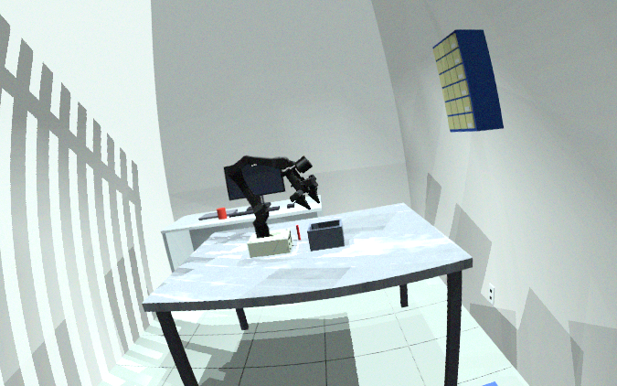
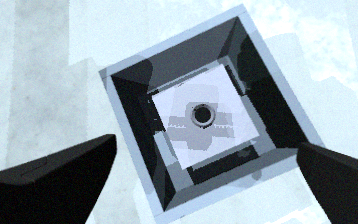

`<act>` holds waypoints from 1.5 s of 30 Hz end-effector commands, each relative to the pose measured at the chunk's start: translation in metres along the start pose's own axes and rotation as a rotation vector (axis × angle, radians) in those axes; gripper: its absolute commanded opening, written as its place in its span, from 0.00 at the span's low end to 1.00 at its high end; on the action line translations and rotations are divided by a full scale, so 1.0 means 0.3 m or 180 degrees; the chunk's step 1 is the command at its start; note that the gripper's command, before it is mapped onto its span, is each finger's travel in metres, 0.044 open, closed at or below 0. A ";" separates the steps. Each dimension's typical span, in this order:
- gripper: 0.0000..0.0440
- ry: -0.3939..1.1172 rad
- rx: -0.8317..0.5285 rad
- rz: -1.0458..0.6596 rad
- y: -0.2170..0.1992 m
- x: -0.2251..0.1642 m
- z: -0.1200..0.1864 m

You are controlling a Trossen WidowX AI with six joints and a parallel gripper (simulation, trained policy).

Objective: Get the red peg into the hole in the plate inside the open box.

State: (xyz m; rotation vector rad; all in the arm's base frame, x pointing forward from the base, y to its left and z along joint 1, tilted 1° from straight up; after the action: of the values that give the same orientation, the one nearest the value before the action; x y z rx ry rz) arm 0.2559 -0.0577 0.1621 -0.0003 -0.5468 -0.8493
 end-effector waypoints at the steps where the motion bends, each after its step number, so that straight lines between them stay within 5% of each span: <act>1: 1.00 0.0125 -0.0040 -0.0132 0.040 -0.048 0.011; 24: 1.00 0.0870 -0.0918 -0.0752 0.105 -0.461 0.016; 45: 1.00 0.0895 -0.1031 -0.1130 0.090 -0.670 -0.189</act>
State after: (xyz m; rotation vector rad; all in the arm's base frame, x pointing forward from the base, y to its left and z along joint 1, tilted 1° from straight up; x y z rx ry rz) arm 0.1952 0.0886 0.0346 -0.0911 -0.1388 -1.2487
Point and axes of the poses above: the point midway between the two fingers, 35 mm back from their tips, its own z axis back along the fingers, its own y axis across the jaws, x = y × z, the point moved 1 cm from there along z, back along the fingers, and after that the axes turned 14 degrees about -z, right-handed, at the moved point
